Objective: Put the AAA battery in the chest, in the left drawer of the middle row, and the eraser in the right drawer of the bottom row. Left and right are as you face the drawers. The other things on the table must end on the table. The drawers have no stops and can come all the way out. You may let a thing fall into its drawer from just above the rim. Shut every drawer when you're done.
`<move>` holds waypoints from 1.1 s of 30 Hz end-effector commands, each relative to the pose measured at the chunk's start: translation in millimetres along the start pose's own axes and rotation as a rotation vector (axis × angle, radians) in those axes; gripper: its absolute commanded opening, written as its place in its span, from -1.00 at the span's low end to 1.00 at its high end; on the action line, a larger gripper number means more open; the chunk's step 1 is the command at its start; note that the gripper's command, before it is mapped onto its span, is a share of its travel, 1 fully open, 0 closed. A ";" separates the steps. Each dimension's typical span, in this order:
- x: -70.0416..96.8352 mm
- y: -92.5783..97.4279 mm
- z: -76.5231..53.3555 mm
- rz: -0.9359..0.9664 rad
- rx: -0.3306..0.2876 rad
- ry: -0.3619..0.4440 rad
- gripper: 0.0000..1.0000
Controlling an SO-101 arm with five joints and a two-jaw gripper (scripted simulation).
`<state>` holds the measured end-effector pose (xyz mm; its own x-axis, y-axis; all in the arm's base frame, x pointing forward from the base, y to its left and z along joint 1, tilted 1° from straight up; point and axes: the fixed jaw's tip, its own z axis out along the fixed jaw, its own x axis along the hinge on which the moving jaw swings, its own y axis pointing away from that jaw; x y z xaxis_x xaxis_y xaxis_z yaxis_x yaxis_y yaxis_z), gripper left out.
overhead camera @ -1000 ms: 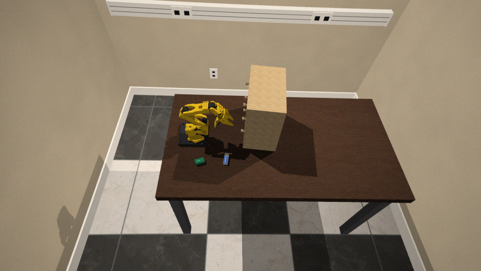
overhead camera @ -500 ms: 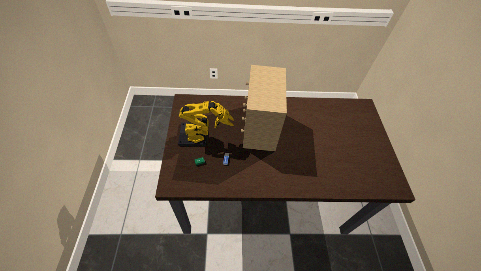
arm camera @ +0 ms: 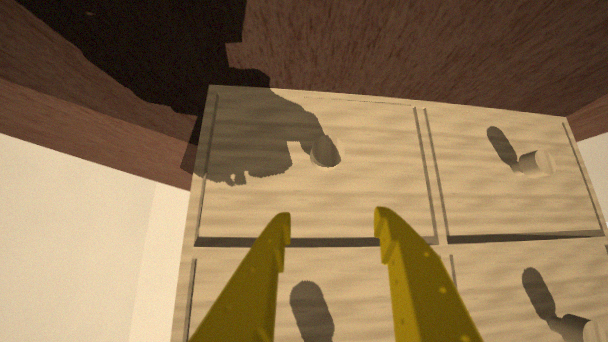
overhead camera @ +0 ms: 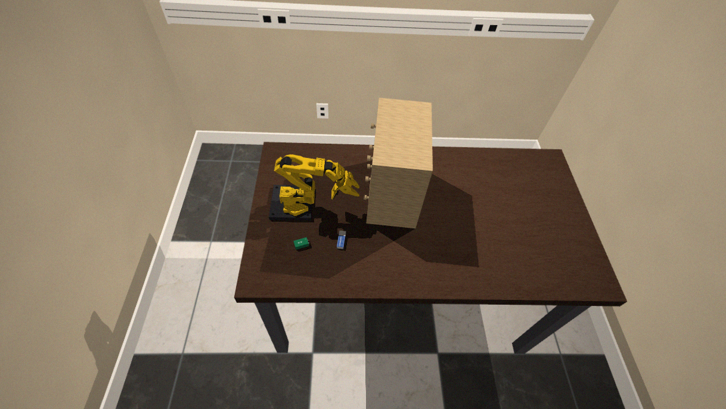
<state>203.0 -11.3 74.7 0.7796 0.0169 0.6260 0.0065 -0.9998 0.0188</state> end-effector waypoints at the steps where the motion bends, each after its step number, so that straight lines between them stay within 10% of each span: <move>1: -2.6 -0.2 6.5 0.000 0.001 -0.014 -0.57; 33: -5.4 -0.3 8.3 0.000 0.002 -0.014 -0.57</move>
<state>206.4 -11.3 70.1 0.7772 0.0169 0.6290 0.0065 -0.9998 0.0189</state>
